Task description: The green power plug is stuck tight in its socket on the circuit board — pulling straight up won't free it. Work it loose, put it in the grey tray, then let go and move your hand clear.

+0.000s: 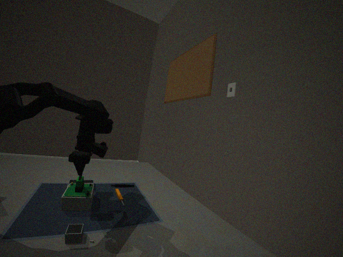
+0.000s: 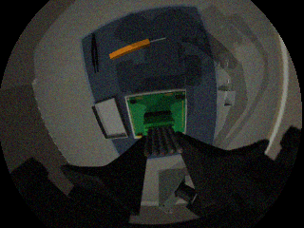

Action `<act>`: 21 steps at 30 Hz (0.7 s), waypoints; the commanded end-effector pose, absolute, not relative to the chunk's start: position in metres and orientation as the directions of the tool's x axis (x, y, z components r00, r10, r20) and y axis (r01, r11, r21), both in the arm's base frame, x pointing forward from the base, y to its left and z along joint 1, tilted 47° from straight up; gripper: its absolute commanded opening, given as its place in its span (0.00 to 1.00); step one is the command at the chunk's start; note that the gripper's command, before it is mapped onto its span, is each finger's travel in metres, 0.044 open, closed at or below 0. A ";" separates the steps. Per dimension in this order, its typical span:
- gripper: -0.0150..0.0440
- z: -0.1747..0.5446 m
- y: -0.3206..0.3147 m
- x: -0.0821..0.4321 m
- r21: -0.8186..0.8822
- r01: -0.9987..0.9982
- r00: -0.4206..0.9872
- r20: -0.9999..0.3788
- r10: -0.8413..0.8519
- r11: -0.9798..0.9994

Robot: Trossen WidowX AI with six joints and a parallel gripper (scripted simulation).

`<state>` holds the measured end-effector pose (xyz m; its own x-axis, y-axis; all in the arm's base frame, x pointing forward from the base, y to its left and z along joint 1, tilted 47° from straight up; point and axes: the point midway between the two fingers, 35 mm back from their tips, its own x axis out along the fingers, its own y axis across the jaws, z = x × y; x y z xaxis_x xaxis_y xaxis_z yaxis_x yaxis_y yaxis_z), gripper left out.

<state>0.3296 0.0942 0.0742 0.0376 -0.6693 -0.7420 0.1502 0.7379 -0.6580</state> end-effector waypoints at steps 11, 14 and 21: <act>0.25 0.079 0.126 0.329 -0.772 0.171 0.189 -0.584 -0.790 0.612; 0.25 0.083 0.123 0.328 -0.739 0.161 0.198 -0.625 -0.755 0.654; 0.25 0.092 0.123 0.327 -0.699 0.147 0.106 -0.693 -0.713 0.700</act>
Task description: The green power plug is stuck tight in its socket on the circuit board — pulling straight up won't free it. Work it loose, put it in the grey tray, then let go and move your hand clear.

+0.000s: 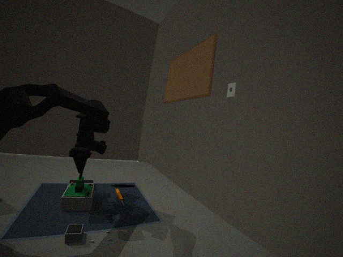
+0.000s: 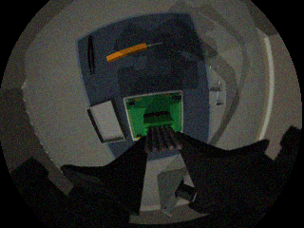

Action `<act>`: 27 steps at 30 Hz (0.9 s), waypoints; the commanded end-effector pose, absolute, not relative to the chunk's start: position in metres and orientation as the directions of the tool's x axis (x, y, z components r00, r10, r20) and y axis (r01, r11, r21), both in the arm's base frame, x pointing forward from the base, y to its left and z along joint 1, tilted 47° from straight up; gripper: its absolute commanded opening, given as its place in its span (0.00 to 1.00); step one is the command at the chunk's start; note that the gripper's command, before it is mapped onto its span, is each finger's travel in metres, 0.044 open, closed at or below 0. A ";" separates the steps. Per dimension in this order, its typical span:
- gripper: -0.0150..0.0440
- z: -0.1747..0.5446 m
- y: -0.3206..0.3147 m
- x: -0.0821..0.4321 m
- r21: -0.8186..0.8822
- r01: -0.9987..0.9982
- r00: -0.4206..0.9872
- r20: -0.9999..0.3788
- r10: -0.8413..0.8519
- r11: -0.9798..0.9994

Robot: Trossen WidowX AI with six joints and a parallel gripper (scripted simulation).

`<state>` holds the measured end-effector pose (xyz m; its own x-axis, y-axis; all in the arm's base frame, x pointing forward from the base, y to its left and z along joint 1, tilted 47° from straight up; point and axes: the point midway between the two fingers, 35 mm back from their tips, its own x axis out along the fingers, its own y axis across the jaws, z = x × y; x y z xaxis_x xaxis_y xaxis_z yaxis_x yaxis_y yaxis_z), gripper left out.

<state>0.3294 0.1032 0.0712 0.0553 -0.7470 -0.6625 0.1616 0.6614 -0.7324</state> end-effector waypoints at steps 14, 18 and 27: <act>0.25 0.075 0.106 0.329 -0.701 0.148 0.072 -0.696 -0.715 0.697; 0.25 0.067 0.097 0.329 -0.701 0.148 0.072 -0.695 -0.715 0.697; 0.61 0.066 0.096 0.330 -0.701 0.148 0.072 -0.695 -0.715 0.697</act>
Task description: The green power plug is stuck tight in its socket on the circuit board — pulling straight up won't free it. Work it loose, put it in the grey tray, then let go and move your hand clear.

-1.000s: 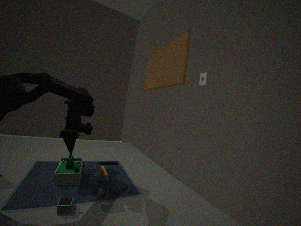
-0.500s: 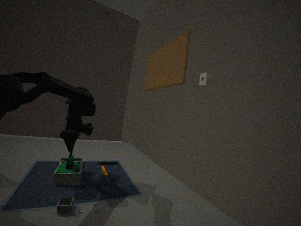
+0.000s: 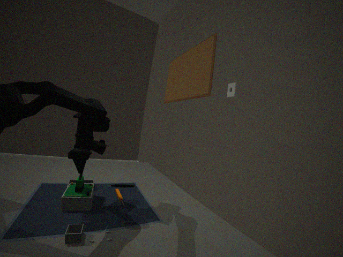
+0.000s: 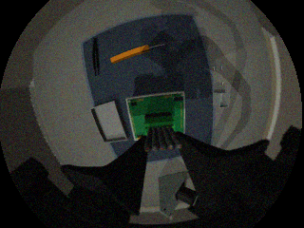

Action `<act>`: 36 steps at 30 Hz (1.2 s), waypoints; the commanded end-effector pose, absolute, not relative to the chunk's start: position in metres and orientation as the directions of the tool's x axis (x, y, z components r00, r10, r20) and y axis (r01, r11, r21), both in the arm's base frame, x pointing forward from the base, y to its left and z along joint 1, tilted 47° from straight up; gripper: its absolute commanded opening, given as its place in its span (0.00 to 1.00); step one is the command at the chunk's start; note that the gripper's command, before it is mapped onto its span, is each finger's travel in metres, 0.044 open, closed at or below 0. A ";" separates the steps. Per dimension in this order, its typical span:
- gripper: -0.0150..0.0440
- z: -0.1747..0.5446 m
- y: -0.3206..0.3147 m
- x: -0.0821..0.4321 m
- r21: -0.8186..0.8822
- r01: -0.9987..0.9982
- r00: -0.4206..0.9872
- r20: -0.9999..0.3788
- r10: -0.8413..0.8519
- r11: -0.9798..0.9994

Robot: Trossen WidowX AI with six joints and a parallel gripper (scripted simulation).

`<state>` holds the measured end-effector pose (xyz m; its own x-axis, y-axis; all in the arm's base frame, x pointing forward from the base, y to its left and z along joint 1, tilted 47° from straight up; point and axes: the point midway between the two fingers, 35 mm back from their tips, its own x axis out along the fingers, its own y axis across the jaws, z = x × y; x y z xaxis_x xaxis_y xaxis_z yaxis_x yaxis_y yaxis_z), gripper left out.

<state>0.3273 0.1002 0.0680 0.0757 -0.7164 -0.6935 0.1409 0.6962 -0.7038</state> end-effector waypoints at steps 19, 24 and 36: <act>0.68 0.055 0.085 0.331 -0.702 0.149 0.073 -0.695 -0.715 0.697; 0.55 0.055 0.085 0.331 -0.702 0.149 0.073 -0.695 -0.715 0.697; 0.25 0.055 0.085 0.331 -0.702 0.149 0.073 -0.695 -0.715 0.697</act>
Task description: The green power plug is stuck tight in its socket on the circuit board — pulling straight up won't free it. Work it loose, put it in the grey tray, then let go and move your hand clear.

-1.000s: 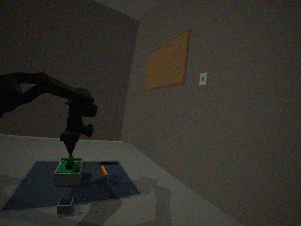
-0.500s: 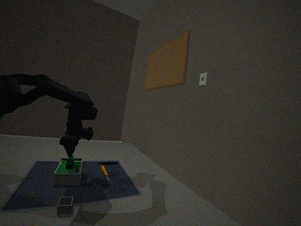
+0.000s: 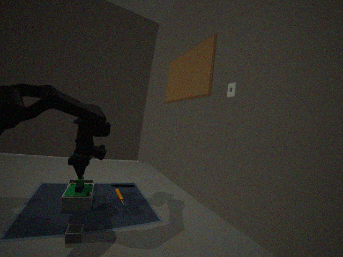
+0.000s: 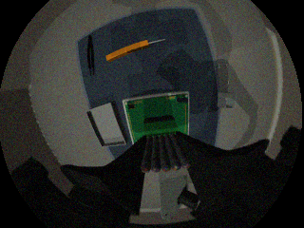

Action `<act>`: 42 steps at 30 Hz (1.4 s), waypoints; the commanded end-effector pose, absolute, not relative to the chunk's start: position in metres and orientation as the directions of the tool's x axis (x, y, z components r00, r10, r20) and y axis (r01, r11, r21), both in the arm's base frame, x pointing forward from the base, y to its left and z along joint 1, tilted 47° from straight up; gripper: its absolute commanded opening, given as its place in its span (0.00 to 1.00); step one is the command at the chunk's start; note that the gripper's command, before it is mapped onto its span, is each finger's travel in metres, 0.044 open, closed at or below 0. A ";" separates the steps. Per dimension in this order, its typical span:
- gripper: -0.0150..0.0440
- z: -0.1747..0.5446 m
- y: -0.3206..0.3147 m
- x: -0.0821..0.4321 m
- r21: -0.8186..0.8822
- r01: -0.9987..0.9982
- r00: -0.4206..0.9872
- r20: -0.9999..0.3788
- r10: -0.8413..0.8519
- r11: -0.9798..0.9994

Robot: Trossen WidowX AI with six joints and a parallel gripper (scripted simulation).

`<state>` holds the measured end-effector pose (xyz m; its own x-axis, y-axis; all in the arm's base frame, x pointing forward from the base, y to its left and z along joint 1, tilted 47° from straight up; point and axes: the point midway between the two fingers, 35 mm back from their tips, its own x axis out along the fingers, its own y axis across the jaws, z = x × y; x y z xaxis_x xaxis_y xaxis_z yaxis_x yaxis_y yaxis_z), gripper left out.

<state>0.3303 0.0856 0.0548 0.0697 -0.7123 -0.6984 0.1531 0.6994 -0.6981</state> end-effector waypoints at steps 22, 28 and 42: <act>0.25 0.078 0.108 0.328 -0.700 0.148 0.073 -0.696 -0.714 0.698; 0.25 0.087 0.102 0.327 -0.604 0.137 0.091 -0.782 -0.617 0.785; 0.25 0.072 0.117 0.330 -0.774 0.164 0.122 -0.599 -0.791 0.612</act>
